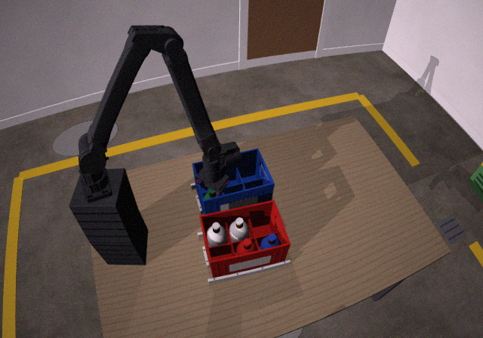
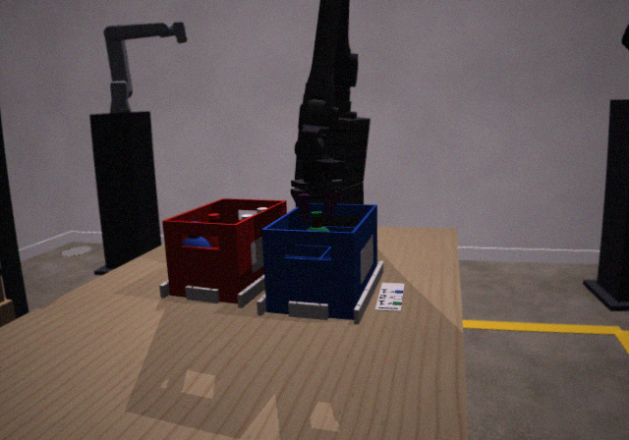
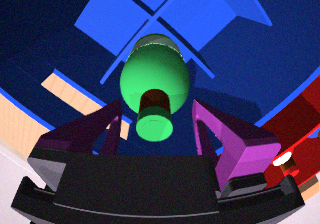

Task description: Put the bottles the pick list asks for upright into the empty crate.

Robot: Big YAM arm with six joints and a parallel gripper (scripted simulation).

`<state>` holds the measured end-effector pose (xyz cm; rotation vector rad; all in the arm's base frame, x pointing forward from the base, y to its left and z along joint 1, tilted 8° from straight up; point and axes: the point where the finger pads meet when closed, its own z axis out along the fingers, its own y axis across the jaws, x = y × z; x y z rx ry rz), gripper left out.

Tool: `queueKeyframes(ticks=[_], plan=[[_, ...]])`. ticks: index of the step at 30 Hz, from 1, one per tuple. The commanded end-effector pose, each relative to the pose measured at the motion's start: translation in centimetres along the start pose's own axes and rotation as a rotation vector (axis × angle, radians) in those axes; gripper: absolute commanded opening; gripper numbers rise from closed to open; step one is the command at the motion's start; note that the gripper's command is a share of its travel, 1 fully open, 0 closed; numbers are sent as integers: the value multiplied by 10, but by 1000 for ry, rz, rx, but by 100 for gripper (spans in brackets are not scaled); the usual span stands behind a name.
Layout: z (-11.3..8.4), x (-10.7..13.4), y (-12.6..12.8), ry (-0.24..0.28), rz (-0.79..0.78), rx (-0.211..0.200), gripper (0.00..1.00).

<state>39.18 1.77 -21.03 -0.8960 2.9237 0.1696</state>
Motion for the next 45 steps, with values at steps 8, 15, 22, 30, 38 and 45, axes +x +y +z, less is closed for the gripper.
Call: queueKeyframes(ticks=[8, 15, 22, 30, 38, 45], plan=[[0, -5, 2, -15, -1, 11, 61], [-2, -5, -3, -16, -1, 12, 61], [-1, -5, -2, -16, -1, 12, 61], [-1, -5, -2, -16, -1, 11, 61], [-1, -4, -1, -15, -1, 11, 61], [-1, -4, -1, -15, -1, 11, 61]])
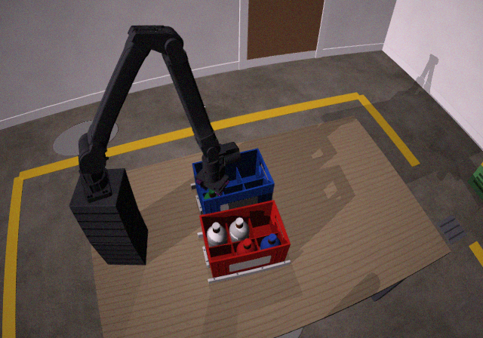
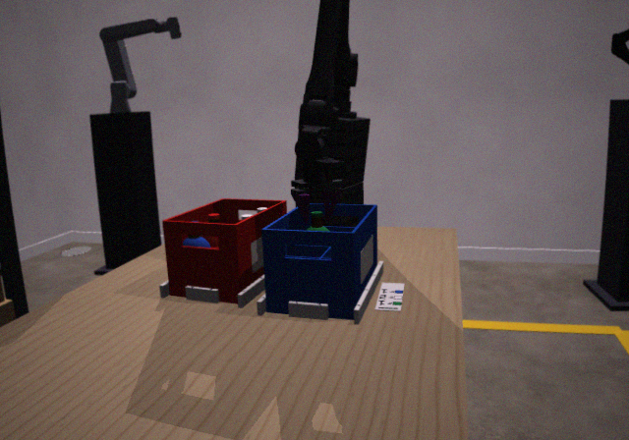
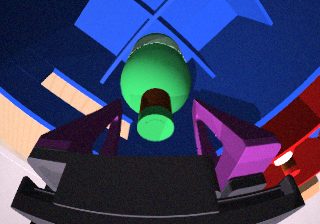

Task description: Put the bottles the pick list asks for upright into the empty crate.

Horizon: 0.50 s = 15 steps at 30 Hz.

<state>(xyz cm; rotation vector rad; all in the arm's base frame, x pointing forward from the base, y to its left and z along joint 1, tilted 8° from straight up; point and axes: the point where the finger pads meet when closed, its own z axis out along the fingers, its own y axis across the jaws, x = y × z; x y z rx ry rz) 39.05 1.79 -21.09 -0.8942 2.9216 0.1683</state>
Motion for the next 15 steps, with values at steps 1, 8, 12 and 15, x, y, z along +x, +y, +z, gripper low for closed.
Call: queueKeyframes(ticks=[1, 8, 12, 15], plan=[[-1, -5, -2, -13, -2, 10, 61], [-12, -5, 2, -14, -4, 11, 61], [-23, -1, -2, -10, -2, 9, 61], [-28, -7, -8, -22, -3, 18, 61]])
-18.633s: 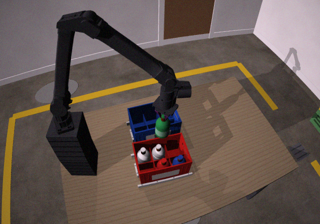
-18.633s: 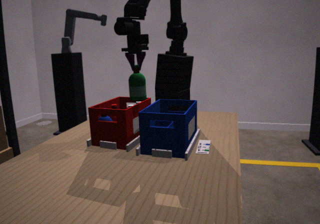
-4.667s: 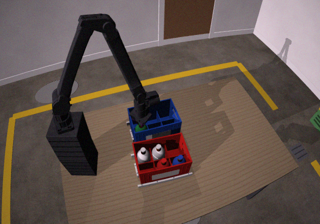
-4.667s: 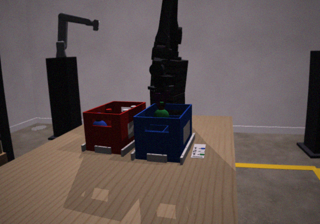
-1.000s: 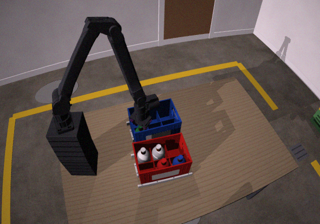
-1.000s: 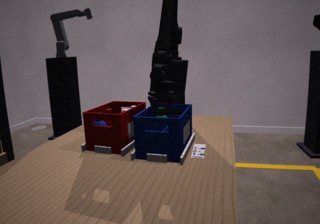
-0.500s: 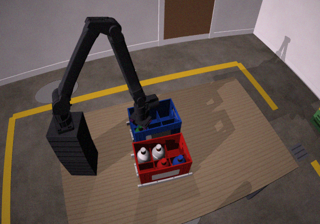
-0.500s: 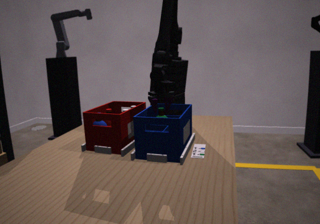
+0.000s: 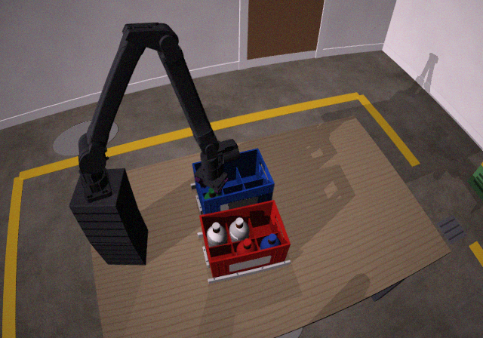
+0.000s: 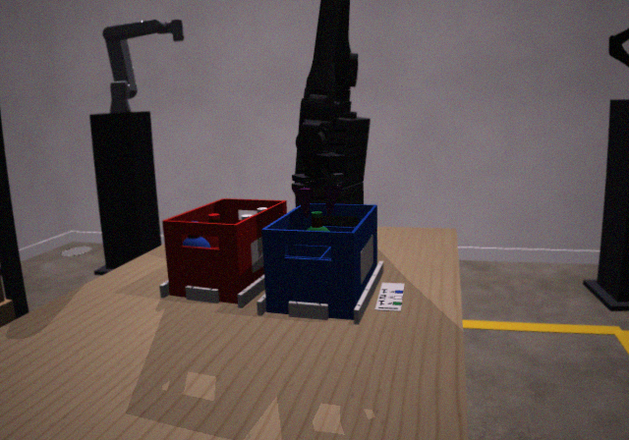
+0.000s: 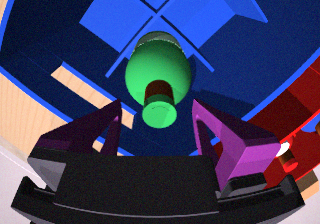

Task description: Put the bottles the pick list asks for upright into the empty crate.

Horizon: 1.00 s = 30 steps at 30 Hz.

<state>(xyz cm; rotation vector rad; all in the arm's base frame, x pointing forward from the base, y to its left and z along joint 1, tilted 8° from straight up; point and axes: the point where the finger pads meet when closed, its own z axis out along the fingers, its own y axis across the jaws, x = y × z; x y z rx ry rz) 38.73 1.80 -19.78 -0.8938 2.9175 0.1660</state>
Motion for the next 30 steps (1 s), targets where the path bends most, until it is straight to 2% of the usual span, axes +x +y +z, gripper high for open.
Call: queueKeyframes(ticks=[1, 26, 30], plan=[[-16, -4, -9, -12, 0, 11, 61], [-77, -3, -7, -12, 0, 10, 61], [-81, -2, -7, -11, 0, 9, 61]])
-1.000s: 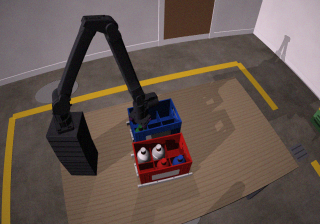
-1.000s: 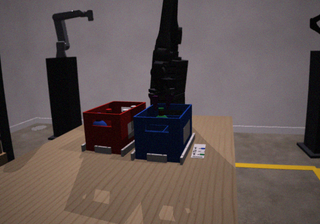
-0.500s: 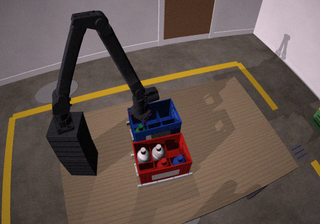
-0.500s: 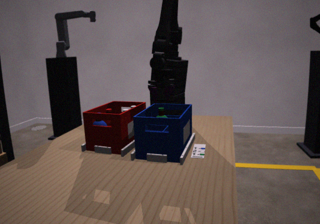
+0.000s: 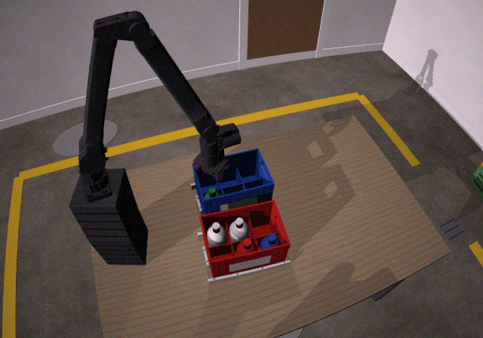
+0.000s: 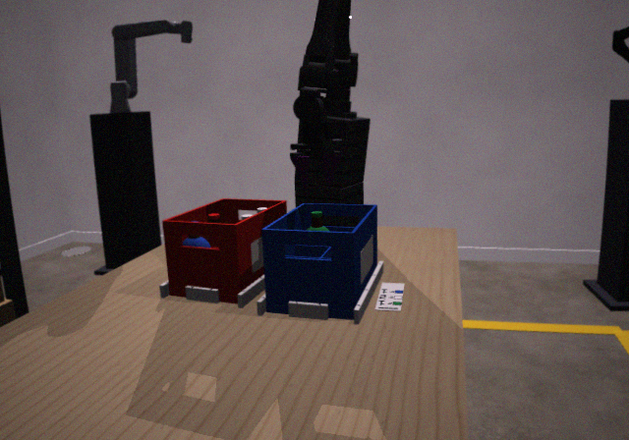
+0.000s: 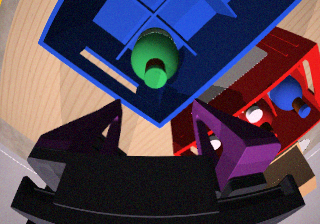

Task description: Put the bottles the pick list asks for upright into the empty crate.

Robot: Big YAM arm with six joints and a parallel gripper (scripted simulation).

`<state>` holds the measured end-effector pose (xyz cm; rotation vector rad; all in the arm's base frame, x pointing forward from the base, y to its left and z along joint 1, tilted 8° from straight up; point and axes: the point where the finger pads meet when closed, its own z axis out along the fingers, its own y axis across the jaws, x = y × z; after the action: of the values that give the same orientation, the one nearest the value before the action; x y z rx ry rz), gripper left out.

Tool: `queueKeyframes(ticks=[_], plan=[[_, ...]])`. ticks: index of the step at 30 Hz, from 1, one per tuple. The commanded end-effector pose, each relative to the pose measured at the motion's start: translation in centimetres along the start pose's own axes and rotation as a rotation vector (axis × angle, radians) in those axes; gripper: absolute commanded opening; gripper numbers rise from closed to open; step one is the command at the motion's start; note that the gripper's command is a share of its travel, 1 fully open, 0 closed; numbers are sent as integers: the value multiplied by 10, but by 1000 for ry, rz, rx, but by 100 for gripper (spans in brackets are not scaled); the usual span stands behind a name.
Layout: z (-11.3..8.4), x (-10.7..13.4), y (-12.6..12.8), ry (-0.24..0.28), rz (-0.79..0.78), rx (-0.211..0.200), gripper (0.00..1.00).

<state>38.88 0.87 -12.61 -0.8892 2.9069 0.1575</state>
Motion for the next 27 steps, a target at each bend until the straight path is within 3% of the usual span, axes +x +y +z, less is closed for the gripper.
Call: queueKeyframes(ticks=[1, 27], plan=[[1, 9, 1, 21, 1, -16, 61], [-4, 7, -2, 9, 2, -7, 61]])
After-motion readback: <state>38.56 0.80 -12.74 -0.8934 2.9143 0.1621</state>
